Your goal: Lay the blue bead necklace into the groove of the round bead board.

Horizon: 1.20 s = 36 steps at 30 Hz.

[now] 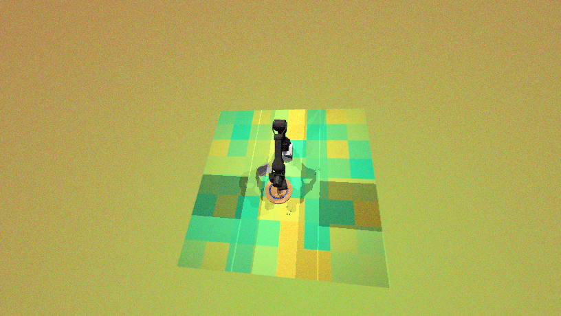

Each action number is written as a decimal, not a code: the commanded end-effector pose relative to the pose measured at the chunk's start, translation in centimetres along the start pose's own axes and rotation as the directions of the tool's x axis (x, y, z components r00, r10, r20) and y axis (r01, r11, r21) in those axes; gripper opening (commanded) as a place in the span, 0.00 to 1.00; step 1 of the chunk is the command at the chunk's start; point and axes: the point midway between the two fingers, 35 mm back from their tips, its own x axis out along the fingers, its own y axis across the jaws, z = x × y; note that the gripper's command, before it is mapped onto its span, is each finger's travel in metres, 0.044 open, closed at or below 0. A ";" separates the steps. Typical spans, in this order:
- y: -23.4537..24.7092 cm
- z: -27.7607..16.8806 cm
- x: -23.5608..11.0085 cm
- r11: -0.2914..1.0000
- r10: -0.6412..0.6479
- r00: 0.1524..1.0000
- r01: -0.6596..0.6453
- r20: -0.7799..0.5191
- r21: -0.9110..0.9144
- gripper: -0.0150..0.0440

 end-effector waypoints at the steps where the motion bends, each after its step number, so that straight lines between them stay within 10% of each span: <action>1: 0.2 0.1 -0.5 0.989 0.012 1.000 -0.012 0.002 0.148 0.46; 36: 0.2 0.1 3.1 0.989 0.013 1.000 -0.013 0.002 0.147 0.46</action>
